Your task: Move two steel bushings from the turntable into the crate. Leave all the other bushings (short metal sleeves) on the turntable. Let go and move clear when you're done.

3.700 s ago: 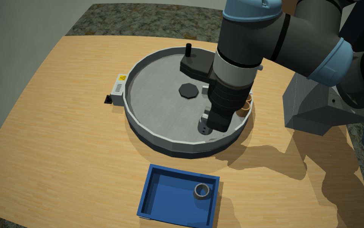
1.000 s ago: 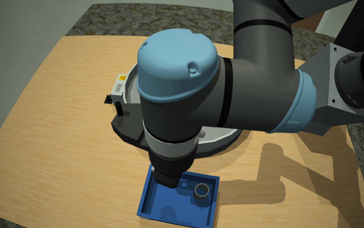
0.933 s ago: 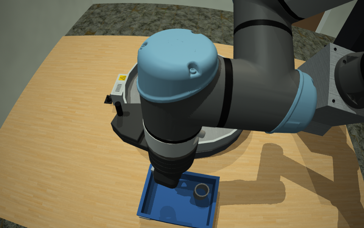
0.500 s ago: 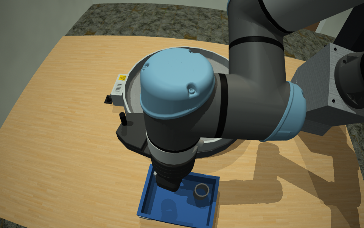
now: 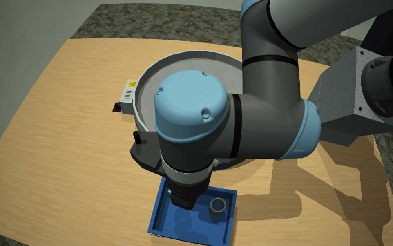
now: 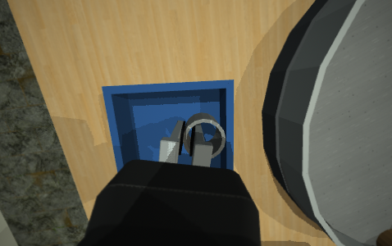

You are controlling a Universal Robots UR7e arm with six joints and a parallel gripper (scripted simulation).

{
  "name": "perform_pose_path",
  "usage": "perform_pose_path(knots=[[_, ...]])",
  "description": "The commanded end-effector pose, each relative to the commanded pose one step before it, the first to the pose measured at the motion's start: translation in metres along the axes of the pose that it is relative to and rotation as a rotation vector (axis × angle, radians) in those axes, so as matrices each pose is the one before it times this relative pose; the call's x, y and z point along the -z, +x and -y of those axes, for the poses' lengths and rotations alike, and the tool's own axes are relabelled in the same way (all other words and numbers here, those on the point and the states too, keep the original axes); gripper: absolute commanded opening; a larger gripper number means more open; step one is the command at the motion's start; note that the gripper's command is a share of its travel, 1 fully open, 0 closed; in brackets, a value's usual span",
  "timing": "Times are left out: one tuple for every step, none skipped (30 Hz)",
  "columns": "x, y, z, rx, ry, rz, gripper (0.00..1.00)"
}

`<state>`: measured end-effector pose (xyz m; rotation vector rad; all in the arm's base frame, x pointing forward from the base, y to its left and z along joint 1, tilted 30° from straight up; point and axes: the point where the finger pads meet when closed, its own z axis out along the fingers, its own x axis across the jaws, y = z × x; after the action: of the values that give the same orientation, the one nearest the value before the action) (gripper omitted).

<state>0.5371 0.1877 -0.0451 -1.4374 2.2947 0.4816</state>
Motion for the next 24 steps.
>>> perform_pose_path(knots=[[0.00082, -0.00319, 0.00425, 0.00408, 0.01138, 0.00309, 0.0], [0.0, 0.0, 0.0, 0.0, 0.0, 0.0, 0.0], [0.0, 0.0, 0.0, 0.0, 0.0, 0.0, 0.0], [0.0, 0.0, 0.0, 0.0, 0.0, 0.0, 0.0], [-0.00016, 0.00084, -0.00101, -0.0012, -0.00226, -0.00052, 0.0], [-0.00003, -0.00082, 0.00093, 0.00116, 0.00239, 0.00031, 0.0], [-0.00003, -0.00082, 0.00093, 0.00116, 0.00239, 0.00031, 0.0], [-0.00004, -0.00082, 0.00093, 0.00116, 0.00239, 0.00031, 0.0], [-0.00004, -0.00082, 0.00093, 0.00116, 0.00239, 0.00031, 0.0], [0.0, 0.0, 0.0, 0.0, 0.0, 0.0, 0.0], [0.0, 0.0, 0.0, 0.0, 0.0, 0.0, 0.0], [0.0, 0.0, 0.0, 0.0, 0.0, 0.0, 0.0], [0.0, 0.0, 0.0, 0.0, 0.0, 0.0, 0.0], [0.0, 0.0, 0.0, 0.0, 0.0, 0.0, 0.0], [0.0, 0.0, 0.0, 0.0, 0.0, 0.0, 0.0], [0.0, 0.0, 0.0, 0.0, 0.0, 0.0, 0.0], [0.0, 0.0, 0.0, 0.0, 0.0, 0.0, 0.0], [0.0, 0.0, 0.0, 0.0, 0.0, 0.0, 0.0], [0.0, 0.0, 0.0, 0.0, 0.0, 0.0, 0.0], [0.0, 0.0, 0.0, 0.0, 0.0, 0.0, 0.0], [0.0, 0.0, 0.0, 0.0, 0.0, 0.0, 0.0], [-0.00145, 0.00095, -0.00105, -0.00153, -0.00175, 0.00008, 0.0], [-0.00171, -0.00003, 0.00004, 0.00005, 0.00006, 0.0, 0.0], [-0.00171, -0.00003, 0.00004, 0.00005, 0.00006, 0.0, 0.0]])
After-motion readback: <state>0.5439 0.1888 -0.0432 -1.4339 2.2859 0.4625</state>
